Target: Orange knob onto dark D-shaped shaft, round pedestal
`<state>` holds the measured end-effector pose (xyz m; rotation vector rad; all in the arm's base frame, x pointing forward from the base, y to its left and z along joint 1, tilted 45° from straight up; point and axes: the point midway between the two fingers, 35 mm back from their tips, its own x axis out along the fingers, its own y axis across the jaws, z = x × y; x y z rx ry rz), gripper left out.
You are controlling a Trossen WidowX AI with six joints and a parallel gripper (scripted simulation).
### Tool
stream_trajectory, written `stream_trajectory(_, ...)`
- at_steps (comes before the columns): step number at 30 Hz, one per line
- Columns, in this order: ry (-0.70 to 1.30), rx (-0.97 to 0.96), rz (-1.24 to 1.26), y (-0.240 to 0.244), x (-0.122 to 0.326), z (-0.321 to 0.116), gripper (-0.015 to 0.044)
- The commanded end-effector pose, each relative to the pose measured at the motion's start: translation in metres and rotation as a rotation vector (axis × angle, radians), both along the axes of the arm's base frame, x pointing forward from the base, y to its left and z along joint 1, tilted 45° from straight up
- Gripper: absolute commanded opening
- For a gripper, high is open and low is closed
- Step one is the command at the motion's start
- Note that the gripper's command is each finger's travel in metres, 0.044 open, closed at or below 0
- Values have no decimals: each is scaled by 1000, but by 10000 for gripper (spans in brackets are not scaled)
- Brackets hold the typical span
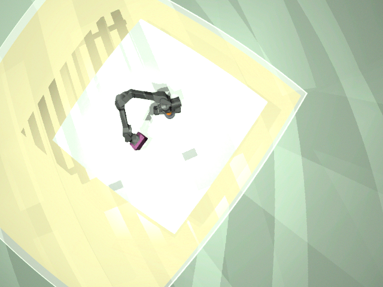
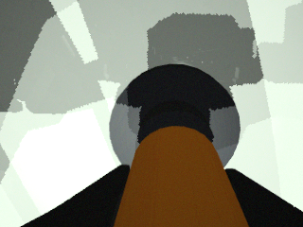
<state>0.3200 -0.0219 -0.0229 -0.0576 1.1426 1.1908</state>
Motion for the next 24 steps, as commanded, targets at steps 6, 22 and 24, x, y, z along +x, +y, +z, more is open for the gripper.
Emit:
stream_trajectory(6, -12, 5, 12, 1, -1, 0, 0)
stream_trajectory(22, 37, 0, -38, 2, -1, 0, 0)
stream_trajectory(24, 37, 0, -38, 2, -1, 0, 0)
